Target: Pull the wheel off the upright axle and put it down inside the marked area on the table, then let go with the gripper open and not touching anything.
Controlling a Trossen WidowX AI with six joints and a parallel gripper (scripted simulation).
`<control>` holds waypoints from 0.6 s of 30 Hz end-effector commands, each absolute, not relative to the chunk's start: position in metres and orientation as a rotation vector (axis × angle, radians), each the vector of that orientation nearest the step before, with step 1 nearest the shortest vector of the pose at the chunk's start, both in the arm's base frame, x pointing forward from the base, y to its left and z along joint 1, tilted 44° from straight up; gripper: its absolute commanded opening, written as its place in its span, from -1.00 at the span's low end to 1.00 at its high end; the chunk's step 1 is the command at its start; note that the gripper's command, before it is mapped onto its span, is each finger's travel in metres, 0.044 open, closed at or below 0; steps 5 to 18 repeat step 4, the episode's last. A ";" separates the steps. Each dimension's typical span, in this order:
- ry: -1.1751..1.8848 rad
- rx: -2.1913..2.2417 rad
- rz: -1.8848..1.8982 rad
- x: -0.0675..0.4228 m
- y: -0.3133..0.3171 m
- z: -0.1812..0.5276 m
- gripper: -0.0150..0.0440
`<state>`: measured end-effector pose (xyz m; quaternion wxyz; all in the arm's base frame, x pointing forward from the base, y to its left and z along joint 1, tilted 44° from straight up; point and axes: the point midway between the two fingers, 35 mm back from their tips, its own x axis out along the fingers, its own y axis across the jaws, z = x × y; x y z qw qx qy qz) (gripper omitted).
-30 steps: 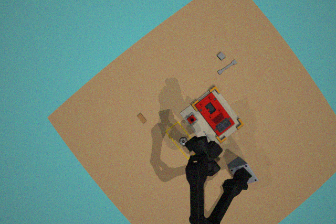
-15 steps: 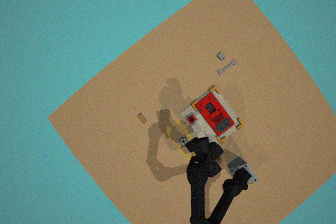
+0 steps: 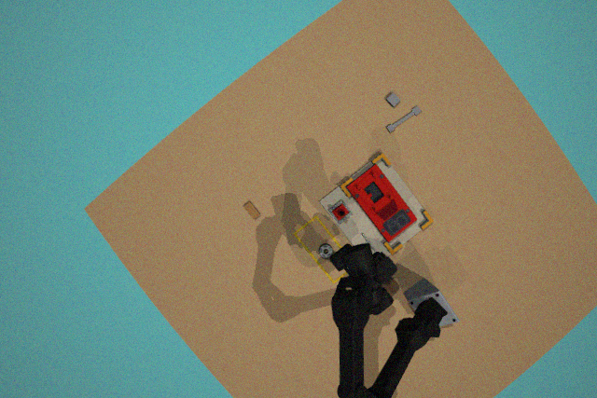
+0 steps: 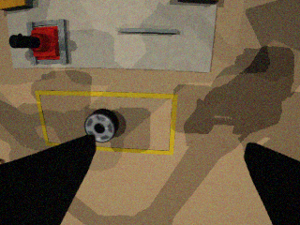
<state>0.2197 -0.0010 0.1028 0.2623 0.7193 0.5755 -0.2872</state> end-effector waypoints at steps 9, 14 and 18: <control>1.558 1.941 -0.776 0.219 -0.001 0.103 1.00; 1.558 1.941 -0.776 0.219 -0.001 0.103 1.00; 1.558 1.941 -0.776 0.219 -0.001 0.103 1.00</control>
